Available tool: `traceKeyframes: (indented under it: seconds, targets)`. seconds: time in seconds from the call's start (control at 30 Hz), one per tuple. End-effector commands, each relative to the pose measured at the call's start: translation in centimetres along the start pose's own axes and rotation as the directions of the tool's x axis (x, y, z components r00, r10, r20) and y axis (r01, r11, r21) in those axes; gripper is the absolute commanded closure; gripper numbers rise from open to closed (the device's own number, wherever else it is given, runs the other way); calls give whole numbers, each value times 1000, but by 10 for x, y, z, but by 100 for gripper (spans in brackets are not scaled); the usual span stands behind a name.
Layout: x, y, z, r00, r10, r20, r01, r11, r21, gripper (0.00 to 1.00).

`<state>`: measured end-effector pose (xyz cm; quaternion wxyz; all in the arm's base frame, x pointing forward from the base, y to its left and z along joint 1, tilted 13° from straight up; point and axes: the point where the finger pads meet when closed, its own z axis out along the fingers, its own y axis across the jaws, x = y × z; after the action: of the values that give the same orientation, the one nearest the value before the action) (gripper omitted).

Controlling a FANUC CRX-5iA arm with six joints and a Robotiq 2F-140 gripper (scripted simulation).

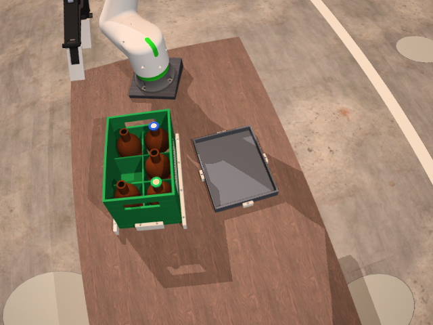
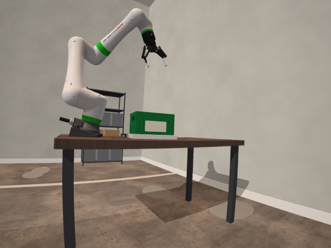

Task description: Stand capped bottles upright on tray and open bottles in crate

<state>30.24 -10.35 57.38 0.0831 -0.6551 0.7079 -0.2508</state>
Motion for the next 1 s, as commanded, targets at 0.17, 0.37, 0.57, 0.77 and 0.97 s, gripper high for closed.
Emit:
traceKeyframes:
  seconds: [0.17, 0.37, 0.57, 0.77, 0.97]
  targets:
    - [-22, 6, 21, 998, 35, 50, -30, 994, -107, 0]
    - [-24, 8, 26, 997, 39, 63, -32, 993, -114, 0]
    - [-31, 13, 43, 994, 64, 90, -47, 982, -182, 0]
    - [-39, 18, 61, 989, 91, 116, -59, 967, -249, 0]
    - [-41, 20, 69, 989, 92, 118, -60, 966, -252, 0]
